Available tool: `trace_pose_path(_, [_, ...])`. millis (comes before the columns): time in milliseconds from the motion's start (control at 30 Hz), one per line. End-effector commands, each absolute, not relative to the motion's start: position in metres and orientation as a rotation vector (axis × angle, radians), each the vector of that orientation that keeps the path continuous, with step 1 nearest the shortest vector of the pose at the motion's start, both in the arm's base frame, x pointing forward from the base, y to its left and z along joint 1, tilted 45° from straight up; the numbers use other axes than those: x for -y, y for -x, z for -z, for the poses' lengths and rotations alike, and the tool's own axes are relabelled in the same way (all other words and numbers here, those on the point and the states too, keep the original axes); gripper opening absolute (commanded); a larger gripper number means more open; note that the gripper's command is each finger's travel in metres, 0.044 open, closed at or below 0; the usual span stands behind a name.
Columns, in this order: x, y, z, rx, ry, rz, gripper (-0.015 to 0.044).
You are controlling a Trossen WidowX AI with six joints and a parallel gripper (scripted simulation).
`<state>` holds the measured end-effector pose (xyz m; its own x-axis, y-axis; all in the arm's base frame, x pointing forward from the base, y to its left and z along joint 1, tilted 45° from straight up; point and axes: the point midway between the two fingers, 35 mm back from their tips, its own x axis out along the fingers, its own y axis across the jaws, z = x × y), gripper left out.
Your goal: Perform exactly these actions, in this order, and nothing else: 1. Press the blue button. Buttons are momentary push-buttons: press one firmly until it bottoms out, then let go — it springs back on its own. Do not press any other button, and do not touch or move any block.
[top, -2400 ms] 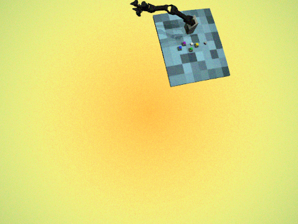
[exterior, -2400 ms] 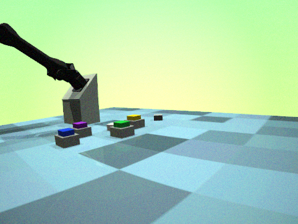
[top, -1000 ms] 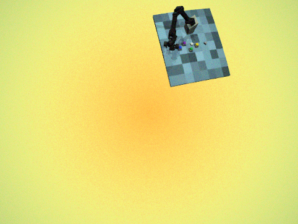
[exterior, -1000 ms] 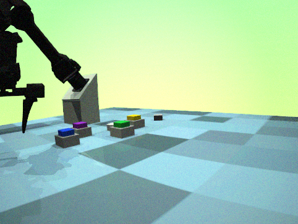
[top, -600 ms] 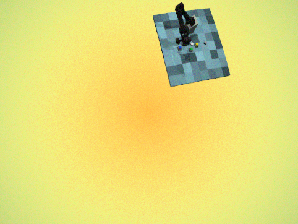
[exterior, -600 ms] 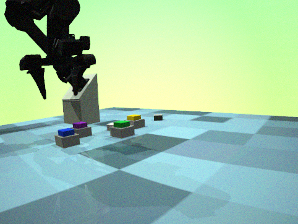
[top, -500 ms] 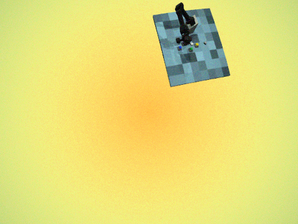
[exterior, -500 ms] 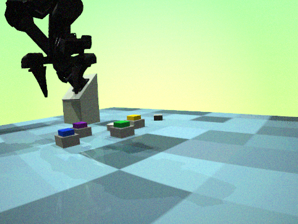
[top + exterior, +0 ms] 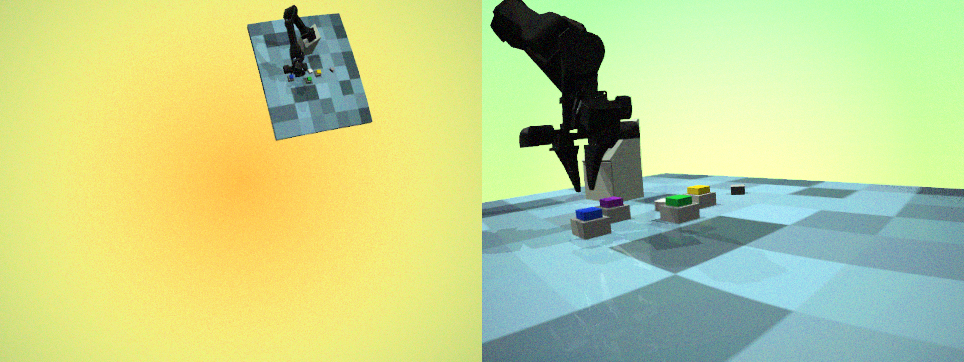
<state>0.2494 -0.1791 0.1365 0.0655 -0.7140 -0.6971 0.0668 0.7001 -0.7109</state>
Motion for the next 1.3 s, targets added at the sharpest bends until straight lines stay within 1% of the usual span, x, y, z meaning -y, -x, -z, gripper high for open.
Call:
trace_pose_path(0, [0.180,-0.249,-0.132,-1.399,0.591,0.631,0.0020])
trace_pose_path(400, [0.181,-0.249,-0.131,-1.399,0.591,0.631,0.0020])
trace_pose_path(1267, [0.203,-0.250,-0.109,-1.399,0.592,0.632,0.0020])
